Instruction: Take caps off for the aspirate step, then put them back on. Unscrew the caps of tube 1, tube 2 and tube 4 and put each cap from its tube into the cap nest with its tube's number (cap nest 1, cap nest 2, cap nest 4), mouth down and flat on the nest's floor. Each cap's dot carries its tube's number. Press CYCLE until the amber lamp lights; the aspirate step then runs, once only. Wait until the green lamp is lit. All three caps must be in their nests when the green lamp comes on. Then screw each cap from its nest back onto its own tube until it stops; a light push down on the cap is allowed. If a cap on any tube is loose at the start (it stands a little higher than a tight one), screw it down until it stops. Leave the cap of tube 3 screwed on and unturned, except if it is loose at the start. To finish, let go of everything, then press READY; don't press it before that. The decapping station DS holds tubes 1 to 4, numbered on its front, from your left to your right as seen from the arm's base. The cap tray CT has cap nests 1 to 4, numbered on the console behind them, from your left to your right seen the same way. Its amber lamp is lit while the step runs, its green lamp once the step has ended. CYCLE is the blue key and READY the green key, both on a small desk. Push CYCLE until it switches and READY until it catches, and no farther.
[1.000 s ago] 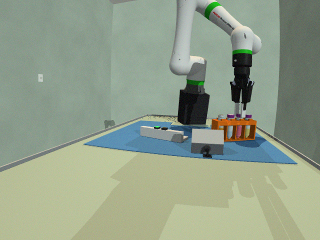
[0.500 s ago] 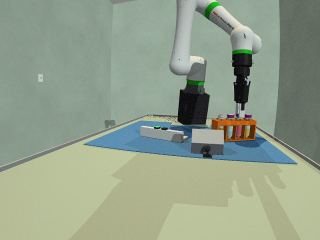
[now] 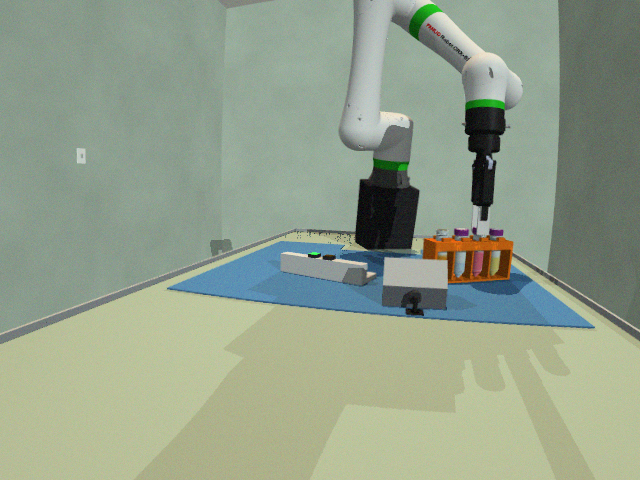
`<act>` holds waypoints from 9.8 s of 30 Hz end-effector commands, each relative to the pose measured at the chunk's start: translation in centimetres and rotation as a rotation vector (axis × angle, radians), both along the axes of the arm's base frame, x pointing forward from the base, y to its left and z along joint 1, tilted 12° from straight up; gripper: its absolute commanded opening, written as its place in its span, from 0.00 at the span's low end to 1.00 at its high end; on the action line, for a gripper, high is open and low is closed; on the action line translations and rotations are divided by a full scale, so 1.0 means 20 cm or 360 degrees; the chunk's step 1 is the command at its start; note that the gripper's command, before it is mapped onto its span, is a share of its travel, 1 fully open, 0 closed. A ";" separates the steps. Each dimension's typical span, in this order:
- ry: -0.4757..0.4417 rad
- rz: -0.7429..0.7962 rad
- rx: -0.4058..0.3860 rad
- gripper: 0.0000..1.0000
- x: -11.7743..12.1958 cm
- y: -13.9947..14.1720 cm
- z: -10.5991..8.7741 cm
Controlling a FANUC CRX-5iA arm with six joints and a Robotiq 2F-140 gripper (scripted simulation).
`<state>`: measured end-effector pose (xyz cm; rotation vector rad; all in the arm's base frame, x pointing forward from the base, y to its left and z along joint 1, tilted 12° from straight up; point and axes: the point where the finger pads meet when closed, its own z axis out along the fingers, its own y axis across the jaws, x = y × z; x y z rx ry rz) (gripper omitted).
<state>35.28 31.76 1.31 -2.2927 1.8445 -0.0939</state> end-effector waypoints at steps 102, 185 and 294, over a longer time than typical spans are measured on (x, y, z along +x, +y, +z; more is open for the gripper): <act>-0.0066 0.0561 -0.0098 0.35 0.00 0.00 0.01; -0.0044 0.0374 -0.0066 0.35 0.00 0.00 0.00; -0.0166 0.1427 -0.0251 0.35 0.00 0.00 0.00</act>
